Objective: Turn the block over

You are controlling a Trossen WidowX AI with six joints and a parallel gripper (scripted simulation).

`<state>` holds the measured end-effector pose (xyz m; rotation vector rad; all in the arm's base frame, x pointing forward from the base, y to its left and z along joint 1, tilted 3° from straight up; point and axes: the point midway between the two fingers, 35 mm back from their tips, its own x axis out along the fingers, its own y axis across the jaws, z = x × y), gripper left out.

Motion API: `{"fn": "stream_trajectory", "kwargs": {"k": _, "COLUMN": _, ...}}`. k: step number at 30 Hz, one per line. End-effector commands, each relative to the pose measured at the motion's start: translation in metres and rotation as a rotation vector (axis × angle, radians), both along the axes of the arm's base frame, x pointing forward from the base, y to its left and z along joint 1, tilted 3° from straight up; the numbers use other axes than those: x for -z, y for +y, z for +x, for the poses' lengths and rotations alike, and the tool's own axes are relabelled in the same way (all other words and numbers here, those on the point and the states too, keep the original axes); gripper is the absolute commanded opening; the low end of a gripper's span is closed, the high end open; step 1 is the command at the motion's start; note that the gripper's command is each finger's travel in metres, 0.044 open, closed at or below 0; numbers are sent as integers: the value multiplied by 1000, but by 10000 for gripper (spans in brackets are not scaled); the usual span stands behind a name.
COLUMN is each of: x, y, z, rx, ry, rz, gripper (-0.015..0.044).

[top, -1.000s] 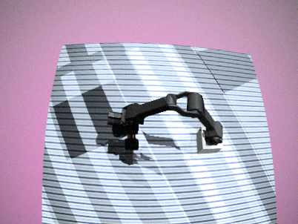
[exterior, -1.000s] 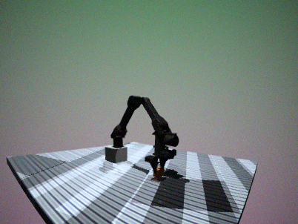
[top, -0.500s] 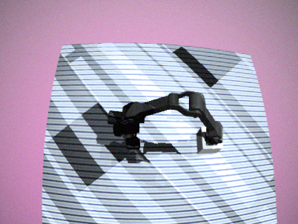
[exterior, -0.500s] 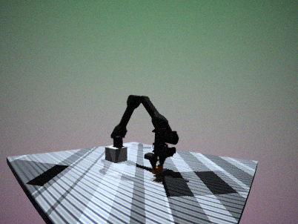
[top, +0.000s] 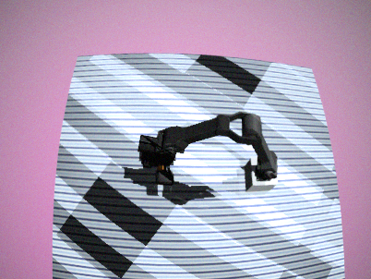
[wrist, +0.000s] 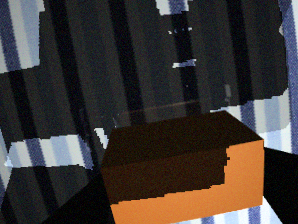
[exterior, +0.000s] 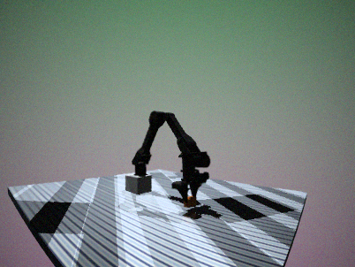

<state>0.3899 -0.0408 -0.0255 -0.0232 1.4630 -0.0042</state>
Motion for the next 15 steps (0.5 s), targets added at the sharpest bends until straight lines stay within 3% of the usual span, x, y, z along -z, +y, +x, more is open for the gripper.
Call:
{"fn": "stream_trajectory", "kwargs": {"k": 1, "x": 1, "y": 0, "z": 0, "rx": -2, "ry": -54, "rz": 6, "gripper": 0}}
{"fn": "stream_trajectory", "kwargs": {"k": 15, "x": 6, "y": 0, "z": -2, "rx": -6, "ry": -263, "rz": 9, "gripper": 0}}
